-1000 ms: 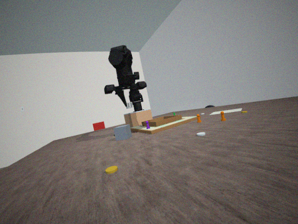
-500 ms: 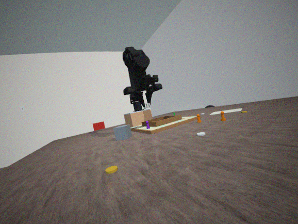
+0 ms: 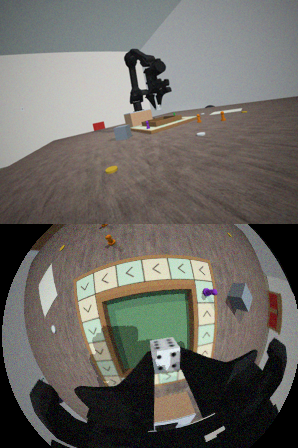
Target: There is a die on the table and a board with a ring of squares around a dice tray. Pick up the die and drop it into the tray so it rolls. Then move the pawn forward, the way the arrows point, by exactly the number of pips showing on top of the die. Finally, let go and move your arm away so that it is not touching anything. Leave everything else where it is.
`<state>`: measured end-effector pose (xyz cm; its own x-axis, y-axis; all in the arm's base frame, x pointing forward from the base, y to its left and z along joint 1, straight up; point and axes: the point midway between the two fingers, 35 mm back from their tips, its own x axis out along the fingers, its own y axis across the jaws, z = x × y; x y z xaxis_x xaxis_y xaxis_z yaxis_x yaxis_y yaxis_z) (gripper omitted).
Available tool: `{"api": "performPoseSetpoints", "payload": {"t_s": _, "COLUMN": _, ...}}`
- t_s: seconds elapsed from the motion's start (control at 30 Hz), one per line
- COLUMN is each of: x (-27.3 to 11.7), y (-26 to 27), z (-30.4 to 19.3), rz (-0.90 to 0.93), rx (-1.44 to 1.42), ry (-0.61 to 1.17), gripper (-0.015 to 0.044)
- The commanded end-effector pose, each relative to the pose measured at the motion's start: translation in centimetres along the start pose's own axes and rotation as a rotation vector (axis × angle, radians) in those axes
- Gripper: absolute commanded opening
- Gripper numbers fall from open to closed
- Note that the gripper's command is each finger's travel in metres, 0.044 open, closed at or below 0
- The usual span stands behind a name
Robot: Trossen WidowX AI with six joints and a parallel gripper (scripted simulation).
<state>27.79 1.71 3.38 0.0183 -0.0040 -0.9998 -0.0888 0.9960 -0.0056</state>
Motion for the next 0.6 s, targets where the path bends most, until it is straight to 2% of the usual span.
{"api": "performPoseSetpoints", "payload": {"t_s": 0.0, "x": 0.3, "y": 0.6, "z": -0.4, "rz": 0.003, "rx": 0.006, "ry": -0.006, "gripper": 0.0000}}
{"api": "performPoseSetpoints", "payload": {"t_s": 0.57, "x": 2.0, "y": 0.4, "z": 1.1, "rz": 0.004, "rx": 0.008, "ry": -0.560, "gripper": 0.0000}}
